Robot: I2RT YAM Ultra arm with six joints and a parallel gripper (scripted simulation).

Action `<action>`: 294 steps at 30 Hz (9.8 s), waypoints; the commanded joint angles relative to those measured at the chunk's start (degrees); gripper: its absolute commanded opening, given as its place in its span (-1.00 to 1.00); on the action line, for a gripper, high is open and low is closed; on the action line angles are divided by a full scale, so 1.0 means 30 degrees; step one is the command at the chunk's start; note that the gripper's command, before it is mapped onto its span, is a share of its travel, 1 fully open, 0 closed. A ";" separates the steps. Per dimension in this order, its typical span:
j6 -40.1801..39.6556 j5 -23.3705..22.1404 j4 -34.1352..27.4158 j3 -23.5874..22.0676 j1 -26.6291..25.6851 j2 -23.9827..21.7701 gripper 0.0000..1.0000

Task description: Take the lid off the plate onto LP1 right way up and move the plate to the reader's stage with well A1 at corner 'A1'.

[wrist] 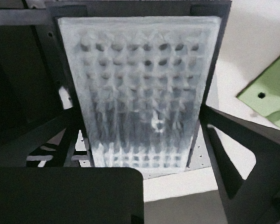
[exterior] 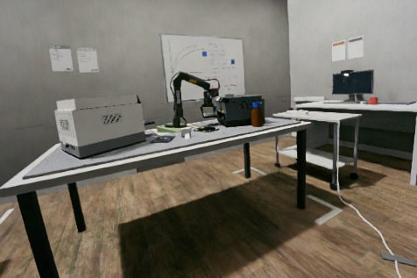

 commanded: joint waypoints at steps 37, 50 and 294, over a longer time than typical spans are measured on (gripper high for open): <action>-0.0051 0.0071 0.0044 0.0059 -0.0026 -0.0079 0.72; -0.0158 0.0236 -0.0104 0.0190 -0.0120 -0.0095 0.72; -1.4120 -0.1100 -0.7610 0.8310 -1.0714 0.1798 0.72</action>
